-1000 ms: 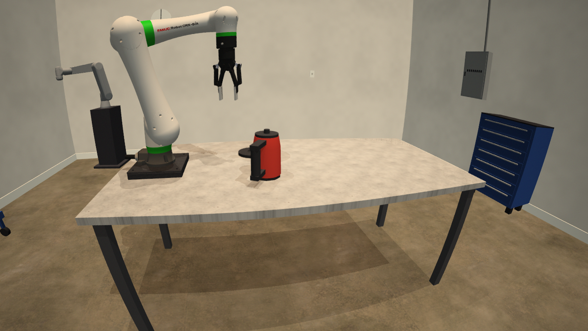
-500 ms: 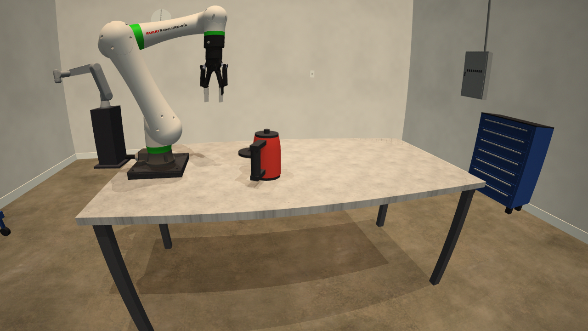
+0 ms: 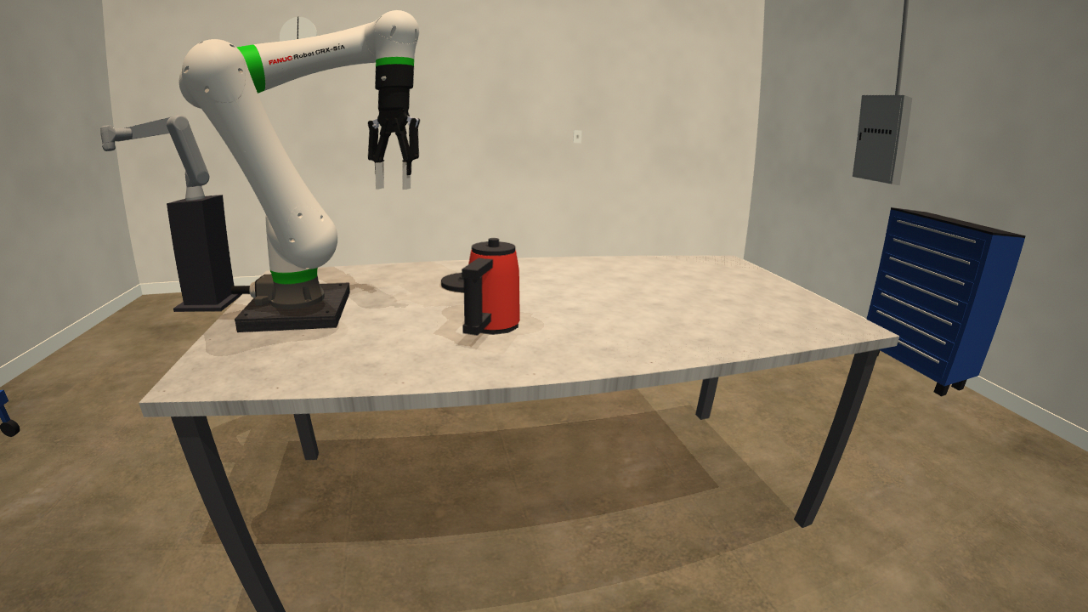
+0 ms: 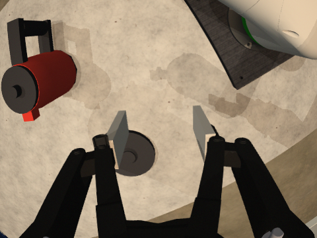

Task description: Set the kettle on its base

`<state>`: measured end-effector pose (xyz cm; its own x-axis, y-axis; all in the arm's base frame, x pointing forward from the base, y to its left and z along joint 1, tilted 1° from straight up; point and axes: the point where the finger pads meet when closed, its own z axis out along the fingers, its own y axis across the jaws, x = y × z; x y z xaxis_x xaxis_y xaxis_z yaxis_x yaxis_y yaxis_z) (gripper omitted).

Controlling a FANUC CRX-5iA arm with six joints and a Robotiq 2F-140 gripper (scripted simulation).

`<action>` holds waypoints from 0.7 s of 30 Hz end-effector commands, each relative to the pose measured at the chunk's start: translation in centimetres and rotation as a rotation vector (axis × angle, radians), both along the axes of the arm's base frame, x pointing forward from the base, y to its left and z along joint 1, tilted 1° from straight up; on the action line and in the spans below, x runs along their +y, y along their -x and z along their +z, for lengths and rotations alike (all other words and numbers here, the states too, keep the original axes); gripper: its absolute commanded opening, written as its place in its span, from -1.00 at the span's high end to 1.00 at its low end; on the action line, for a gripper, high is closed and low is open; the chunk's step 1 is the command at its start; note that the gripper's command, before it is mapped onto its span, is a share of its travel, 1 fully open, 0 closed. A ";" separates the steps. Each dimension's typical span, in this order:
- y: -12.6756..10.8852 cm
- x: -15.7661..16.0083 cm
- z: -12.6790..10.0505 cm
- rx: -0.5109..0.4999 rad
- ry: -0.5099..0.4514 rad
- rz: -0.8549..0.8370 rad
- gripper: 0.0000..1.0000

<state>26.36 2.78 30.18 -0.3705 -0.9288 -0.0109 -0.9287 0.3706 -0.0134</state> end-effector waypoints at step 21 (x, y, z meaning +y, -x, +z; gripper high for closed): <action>-4.9 -4.4 0.1 0.000 0.000 0.000 0.06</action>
